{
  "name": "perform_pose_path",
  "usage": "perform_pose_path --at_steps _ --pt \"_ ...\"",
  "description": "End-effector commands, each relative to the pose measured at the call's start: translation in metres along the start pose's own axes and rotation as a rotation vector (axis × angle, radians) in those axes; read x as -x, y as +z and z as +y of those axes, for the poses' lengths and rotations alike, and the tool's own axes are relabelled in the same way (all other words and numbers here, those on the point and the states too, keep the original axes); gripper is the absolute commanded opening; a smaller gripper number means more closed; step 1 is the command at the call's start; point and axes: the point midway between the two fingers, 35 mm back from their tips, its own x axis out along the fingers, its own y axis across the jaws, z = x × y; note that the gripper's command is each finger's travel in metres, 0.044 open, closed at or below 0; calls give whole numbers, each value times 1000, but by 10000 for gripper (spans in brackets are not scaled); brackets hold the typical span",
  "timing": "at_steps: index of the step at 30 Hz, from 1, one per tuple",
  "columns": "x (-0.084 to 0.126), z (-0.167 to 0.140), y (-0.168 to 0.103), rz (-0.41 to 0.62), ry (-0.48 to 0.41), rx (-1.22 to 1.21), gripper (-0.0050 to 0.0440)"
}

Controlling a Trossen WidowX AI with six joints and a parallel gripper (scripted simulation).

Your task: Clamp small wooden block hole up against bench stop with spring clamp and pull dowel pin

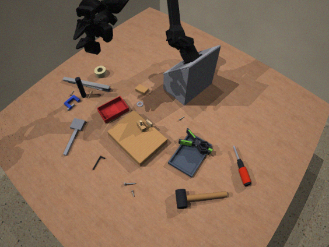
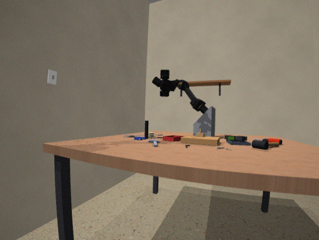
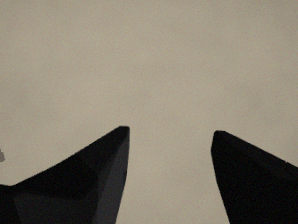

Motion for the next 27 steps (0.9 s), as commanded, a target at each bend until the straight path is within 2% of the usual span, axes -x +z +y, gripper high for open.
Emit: perform_pose_path --at_steps 1,17,27 --pt "0 0 0 0 0 0 171" --pt "0 0 0 0 0 0 171" --pt "-16 18 10 -32 84 -193 411"
